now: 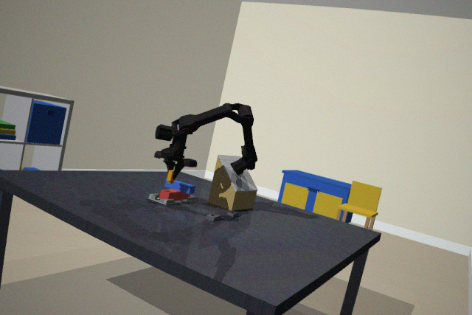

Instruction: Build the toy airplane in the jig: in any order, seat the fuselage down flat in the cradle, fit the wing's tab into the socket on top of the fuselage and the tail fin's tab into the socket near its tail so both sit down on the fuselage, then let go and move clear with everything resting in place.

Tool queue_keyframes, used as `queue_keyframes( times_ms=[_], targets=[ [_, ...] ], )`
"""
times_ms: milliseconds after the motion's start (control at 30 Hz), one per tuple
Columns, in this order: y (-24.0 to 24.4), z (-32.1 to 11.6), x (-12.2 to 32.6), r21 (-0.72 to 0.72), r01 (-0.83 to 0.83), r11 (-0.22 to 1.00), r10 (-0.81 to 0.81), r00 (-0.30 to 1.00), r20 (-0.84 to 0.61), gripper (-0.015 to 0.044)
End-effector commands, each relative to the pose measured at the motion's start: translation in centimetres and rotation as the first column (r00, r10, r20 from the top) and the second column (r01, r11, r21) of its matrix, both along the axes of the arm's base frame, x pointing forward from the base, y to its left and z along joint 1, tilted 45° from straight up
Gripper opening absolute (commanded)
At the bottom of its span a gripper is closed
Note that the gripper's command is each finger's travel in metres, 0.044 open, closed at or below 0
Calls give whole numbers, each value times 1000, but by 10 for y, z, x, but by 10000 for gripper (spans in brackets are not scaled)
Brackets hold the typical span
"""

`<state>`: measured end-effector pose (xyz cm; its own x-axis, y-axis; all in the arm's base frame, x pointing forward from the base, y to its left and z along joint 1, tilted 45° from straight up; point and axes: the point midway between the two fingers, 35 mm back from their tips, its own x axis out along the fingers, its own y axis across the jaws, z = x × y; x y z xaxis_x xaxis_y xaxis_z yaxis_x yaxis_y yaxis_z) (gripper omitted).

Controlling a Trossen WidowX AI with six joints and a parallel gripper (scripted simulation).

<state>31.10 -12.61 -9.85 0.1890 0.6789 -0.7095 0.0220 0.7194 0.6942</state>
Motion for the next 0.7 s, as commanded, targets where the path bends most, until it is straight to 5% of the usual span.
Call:
queue_keyframes(
  times_ms=[0,667],
  targets=[
    [-1,0,1,-5,-5,1000,5,1000,6,67],
    [9,-13,5,-5,-5,1000,5,1000,6,67]
  ],
)
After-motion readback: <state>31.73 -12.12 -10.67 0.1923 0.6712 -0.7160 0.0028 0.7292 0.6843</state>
